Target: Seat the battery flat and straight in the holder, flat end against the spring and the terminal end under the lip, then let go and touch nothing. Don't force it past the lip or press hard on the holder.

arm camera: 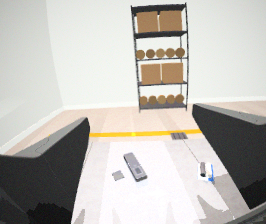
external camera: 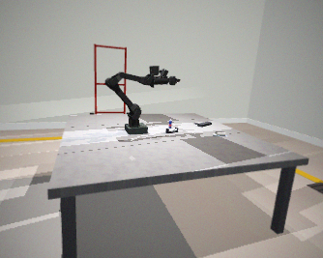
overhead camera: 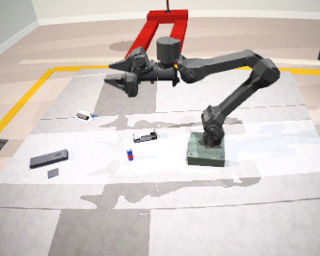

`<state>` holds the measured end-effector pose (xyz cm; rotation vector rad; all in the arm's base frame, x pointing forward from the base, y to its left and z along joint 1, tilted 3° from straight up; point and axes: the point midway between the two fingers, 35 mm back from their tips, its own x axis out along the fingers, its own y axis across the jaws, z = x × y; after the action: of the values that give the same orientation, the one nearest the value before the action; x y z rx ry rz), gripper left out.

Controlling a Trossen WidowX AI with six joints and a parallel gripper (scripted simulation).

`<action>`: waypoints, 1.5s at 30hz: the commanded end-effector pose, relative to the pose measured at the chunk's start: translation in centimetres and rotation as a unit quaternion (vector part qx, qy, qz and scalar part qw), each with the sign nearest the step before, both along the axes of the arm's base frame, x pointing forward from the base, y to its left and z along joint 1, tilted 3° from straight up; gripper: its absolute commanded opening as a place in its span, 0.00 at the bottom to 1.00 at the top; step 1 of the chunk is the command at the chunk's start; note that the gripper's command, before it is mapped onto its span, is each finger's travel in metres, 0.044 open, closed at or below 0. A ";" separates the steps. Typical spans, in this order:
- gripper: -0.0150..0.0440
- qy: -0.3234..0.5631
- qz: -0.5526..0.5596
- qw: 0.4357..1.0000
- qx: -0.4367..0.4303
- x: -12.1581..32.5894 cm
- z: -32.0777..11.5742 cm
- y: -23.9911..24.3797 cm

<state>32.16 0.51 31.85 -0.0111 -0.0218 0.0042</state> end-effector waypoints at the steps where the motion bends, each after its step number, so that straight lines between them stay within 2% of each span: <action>1: 0.89 0.006 0.000 1.000 0.006 0.2 -0.1 0.0; 4: 0.75 0.087 -0.004 0.992 0.093 2.2 -2.3 0.2; 8: 0.58 0.221 -0.044 0.944 0.239 4.9 -6.5 0.5; 11: 0.44 0.310 -0.102 0.883 0.336 6.1 -9.7 0.7; 15: 0.26 0.404 -0.208 0.773 0.442 6.7 -13.9 0.9; 20: 0.25 0.469 -0.377 0.604 0.523 6.0 -18.6 1.2; 23: 0.25 0.475 -0.488 0.494 0.540 5.1 -20.9 1.3; 25: 0.25 0.470 -0.536 0.447 0.540 4.6 -21.7 1.3; 35: 0.25 0.469 -0.542 0.441 0.540 4.6 -22.3 1.3; 45: 0.25 0.469 -0.542 0.441 0.540 4.3 -29.7 1.4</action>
<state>36.85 1.81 3.81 1.3145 1.1466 -1.3373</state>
